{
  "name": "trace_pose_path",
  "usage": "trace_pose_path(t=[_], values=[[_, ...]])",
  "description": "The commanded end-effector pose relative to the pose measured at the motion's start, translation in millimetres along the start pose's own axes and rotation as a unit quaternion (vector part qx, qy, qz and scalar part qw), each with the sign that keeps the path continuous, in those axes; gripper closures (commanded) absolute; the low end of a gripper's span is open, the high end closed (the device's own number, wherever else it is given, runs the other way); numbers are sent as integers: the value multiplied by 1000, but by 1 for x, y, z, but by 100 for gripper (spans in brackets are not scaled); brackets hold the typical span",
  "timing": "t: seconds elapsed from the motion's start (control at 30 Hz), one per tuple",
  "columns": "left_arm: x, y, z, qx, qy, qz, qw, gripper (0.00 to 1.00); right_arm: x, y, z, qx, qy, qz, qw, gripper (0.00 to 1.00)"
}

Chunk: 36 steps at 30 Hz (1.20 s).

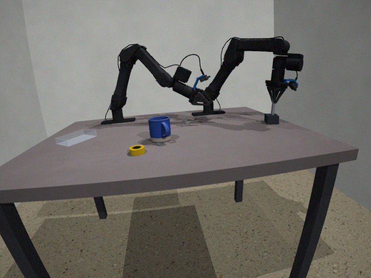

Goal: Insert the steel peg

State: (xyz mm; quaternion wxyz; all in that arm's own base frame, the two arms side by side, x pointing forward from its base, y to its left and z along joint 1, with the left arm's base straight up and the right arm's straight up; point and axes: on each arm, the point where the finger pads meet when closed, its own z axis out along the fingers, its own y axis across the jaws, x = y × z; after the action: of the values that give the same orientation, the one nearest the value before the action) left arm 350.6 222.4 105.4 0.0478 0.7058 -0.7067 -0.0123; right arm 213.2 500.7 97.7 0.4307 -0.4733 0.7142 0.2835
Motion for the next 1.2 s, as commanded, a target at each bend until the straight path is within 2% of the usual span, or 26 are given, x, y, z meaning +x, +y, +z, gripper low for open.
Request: trace_pose_path(t=[0.0, 0.73, 0.77, 0.97, 1.17], values=[[1, 2, -9, 2, -9, -2, 1000, 100, -29, -3, -7, 2, -34, 2, 999, 0], [1, 2, -11, 6, -7, -2, 1000, 100, -29, -3, -7, 2, -34, 2, 999, 0], [-1, -1, -6, 7, -5, -1, 1000, 100, -10, -1, -2, 0, -11, 1, 1000, 0], [1, 2, 3, -7, -3, -2, 1000, 100, -10, -1, -2, 0, -11, 1, 1000, 0], [3, 3, -8, -1, -7, -2, 1000, 100, -10, -1, -2, 0, -11, 1, 1000, 0]])
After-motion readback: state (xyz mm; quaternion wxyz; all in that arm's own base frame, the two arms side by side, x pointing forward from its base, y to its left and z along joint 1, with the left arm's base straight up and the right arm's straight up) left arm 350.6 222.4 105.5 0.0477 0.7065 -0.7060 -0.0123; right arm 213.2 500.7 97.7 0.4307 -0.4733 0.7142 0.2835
